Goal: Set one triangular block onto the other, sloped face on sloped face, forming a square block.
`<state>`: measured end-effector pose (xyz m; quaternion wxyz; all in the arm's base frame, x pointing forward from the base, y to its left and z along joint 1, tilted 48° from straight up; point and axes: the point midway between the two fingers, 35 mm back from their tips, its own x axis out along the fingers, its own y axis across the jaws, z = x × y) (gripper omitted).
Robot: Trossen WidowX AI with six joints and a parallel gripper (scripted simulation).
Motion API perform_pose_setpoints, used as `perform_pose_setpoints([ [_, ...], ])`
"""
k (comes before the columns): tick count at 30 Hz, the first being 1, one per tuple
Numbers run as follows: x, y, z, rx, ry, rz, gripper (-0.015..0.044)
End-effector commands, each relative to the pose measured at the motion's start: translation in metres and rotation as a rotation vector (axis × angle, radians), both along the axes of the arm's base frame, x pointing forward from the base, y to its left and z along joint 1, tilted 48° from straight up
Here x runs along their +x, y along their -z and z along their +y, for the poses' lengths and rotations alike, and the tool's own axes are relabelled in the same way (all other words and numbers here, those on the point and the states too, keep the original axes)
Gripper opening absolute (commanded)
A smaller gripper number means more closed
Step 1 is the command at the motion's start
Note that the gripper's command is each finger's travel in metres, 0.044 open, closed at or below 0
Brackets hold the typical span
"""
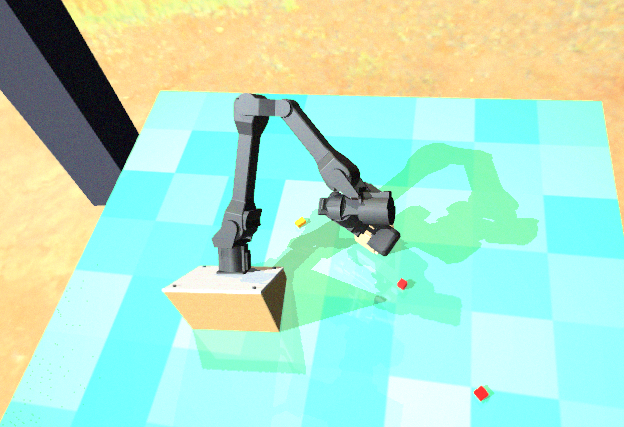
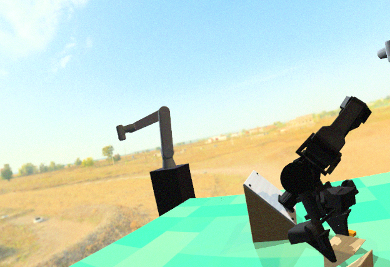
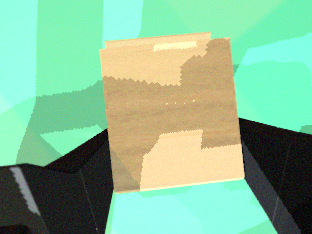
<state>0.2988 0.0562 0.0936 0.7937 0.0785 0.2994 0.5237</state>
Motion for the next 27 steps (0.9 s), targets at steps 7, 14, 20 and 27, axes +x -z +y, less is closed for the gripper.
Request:
perform_pose_setpoints([
  [7,0.002,0.002,0.006,0.006,0.001,-0.001,0.0],
  [14,0.003,0.004,0.01,0.006,0.001,-0.001,0.0],
  [20,0.004,0.005,0.013,0.006,0.001,-0.002,0.0],
  [27,0.005,0.006,0.017,0.008,0.001,-0.002,0.0],
])
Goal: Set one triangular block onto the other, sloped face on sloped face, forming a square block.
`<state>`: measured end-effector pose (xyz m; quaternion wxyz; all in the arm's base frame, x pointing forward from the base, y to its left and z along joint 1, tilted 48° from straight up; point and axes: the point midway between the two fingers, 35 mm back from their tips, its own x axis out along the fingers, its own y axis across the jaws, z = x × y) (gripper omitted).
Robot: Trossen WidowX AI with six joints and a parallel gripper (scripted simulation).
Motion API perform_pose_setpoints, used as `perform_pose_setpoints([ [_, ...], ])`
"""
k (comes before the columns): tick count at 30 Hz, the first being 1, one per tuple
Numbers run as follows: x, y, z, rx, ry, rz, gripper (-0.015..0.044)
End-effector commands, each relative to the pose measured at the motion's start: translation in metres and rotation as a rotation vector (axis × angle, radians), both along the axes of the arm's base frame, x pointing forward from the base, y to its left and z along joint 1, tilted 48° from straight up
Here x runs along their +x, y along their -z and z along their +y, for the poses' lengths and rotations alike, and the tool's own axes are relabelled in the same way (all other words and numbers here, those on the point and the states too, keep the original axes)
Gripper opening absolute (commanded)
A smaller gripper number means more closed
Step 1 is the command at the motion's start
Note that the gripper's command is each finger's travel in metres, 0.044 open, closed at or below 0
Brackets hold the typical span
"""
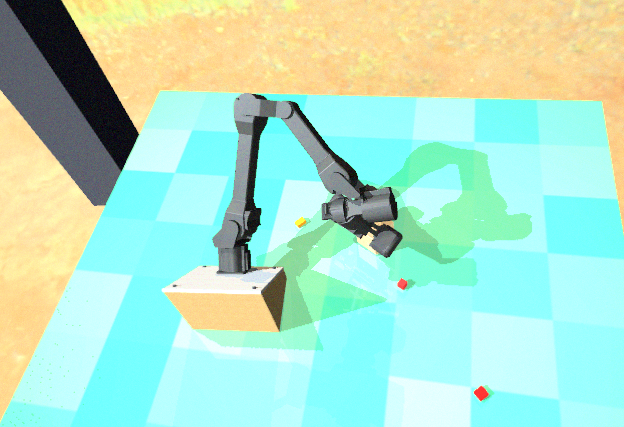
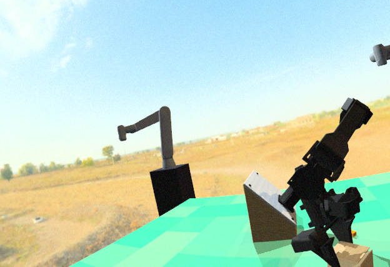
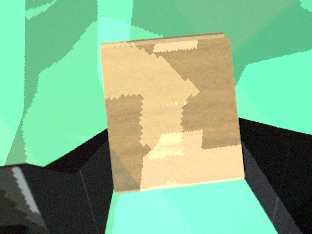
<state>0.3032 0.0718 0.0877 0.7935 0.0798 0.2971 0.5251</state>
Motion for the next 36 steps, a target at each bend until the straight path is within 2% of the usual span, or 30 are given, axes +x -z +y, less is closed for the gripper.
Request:
perform_pose_setpoints([
  [1,0.0004,0.0006,0.0024,0.002,0.002,0.0,0.0],
  [36,0.001,0.0014,0.0048,0.005,0.003,0.001,0.0],
])
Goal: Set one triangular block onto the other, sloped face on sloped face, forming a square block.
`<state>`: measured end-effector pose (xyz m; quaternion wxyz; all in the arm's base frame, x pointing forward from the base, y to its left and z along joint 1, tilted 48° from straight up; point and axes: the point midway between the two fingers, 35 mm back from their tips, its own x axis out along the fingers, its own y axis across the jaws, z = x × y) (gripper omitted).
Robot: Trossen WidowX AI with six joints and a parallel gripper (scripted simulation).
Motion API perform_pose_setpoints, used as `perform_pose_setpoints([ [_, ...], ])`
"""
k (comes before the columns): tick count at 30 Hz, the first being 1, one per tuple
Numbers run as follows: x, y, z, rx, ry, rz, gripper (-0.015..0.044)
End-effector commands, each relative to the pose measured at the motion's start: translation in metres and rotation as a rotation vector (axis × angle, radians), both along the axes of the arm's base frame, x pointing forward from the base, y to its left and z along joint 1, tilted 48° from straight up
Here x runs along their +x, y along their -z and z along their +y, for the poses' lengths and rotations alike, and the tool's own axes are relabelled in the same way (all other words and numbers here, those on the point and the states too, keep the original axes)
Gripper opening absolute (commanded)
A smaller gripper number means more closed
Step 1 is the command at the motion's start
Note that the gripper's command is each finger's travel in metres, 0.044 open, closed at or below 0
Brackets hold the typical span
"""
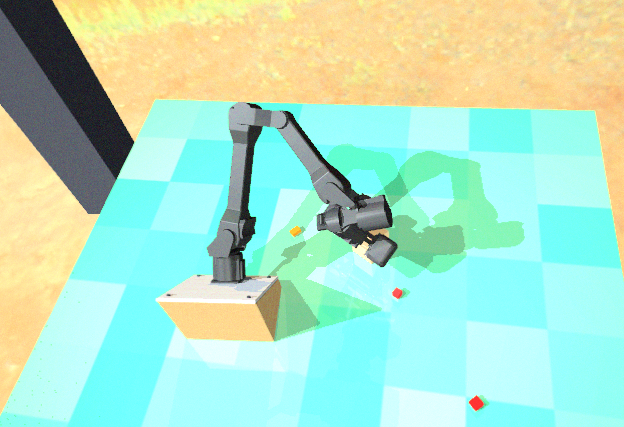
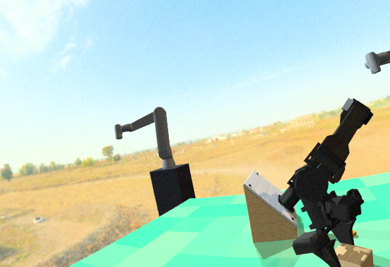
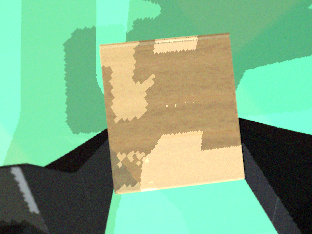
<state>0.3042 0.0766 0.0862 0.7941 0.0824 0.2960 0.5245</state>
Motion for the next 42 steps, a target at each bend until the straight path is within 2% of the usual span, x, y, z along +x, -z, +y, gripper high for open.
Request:
perform_pose_setpoints([
  [1,0.0,0.0,0.0,-0.001,0.001,0.0,0.0],
  [4,0.0,0.0,0.0,-0.002,0.001,0.0,0.0],
  [21,0.0,0.0,0.0,0.0,0.0,0.0,0.044],
  [30,0.0,0.0,-0.002,-0.002,0.001,0.0,0.044],
  [35,-0.007,-0.006,-0.043,-0.039,0.01,0.011,0.044],
  [42,-0.03,-0.04,-0.096,-0.008,0.0,0.005,0.044],
])
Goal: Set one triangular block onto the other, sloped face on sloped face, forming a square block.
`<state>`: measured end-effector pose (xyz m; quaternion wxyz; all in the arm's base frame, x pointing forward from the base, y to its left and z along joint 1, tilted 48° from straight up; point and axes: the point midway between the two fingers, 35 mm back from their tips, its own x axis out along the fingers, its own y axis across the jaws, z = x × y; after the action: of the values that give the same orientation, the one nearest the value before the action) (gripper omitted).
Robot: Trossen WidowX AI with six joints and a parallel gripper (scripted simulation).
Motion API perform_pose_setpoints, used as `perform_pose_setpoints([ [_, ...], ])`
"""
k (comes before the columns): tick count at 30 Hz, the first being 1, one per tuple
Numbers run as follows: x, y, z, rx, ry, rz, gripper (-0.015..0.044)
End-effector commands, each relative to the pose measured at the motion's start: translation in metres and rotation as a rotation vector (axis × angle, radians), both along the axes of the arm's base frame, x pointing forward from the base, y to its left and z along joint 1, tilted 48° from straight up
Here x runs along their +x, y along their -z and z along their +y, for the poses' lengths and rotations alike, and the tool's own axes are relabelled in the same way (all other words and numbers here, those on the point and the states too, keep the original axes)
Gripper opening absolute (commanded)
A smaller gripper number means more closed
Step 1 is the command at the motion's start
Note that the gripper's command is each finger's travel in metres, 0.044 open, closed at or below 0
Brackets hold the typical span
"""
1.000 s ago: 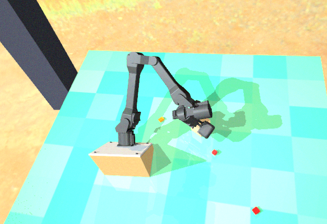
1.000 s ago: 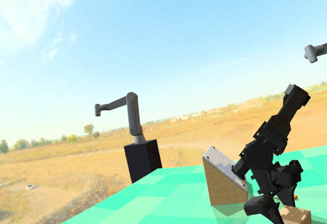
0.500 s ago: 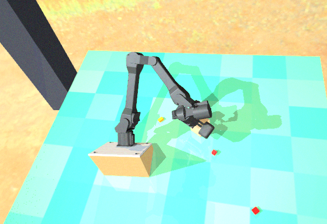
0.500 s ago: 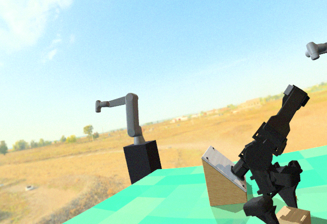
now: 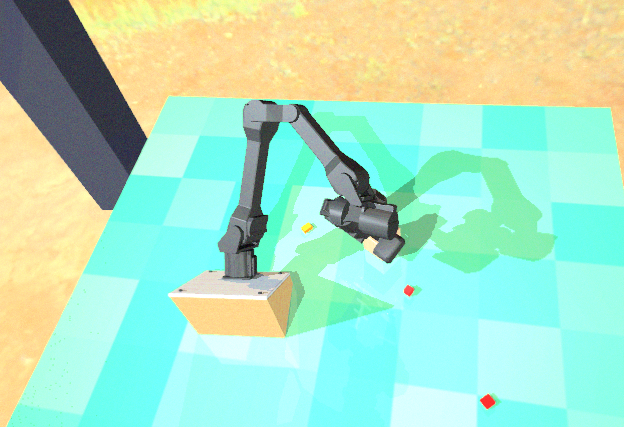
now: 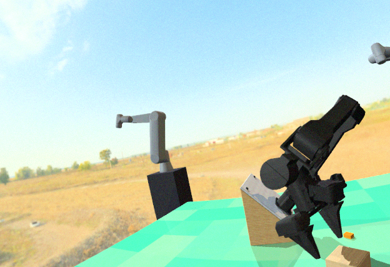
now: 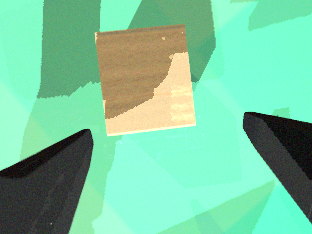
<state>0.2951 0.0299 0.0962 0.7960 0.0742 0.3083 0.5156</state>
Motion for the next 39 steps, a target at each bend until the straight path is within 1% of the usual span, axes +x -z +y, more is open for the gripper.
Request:
perform_pose_setpoints([
  [1,-0.0211,-0.0311,-0.0509,0.025,-0.009,-0.007,0.044],
  [39,-0.0182,-0.0279,-0.047,0.021,0.0,-0.008,0.044],
])
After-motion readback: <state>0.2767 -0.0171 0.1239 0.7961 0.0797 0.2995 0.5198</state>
